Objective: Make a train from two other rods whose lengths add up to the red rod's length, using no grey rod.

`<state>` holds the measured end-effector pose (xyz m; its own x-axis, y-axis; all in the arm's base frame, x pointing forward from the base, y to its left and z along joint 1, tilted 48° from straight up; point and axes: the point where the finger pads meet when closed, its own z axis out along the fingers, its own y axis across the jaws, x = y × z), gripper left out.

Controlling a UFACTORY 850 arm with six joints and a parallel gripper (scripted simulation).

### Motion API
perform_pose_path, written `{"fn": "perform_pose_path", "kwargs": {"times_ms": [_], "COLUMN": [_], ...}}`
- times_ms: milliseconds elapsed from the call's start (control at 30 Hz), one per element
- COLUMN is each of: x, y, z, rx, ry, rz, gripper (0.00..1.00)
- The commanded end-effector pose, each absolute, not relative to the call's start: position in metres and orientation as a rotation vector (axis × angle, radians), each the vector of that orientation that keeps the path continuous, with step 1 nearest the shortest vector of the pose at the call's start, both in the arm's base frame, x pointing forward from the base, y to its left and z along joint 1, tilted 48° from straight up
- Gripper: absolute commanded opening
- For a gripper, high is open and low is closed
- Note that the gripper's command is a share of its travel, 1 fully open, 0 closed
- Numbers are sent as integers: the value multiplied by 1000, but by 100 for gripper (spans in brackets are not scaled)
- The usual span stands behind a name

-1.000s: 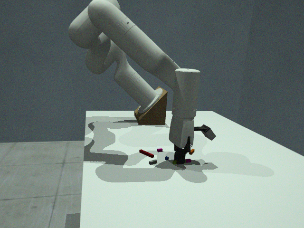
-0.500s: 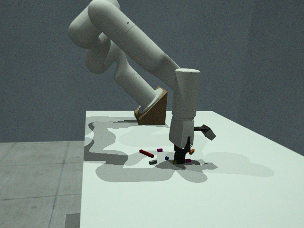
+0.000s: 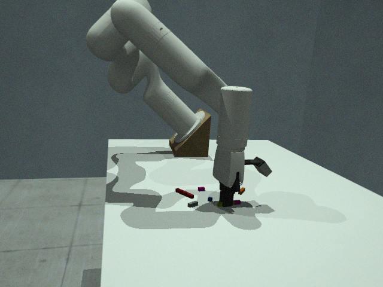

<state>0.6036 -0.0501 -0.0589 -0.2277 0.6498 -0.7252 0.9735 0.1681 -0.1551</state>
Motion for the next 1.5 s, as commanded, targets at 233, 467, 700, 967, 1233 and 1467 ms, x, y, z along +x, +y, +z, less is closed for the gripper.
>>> {"fn": "perform_pose_path", "kwargs": {"times_ms": [233, 467, 700, 967, 1233, 1467], "x": [604, 604, 604, 604, 603, 603], "y": [-49, -49, -49, -44, -16, 9], "z": [-58, -58, -58, -53, -28, -5], "rx": [1529, 1529, 1529, 1529, 1529, 1529], "ry": [1947, 1947, 1947, 1947, 1947, 1947], "rz": [-843, -843, -843, -843, -843, -843], "gripper": [20, 24, 24, 24, 24, 24]}}
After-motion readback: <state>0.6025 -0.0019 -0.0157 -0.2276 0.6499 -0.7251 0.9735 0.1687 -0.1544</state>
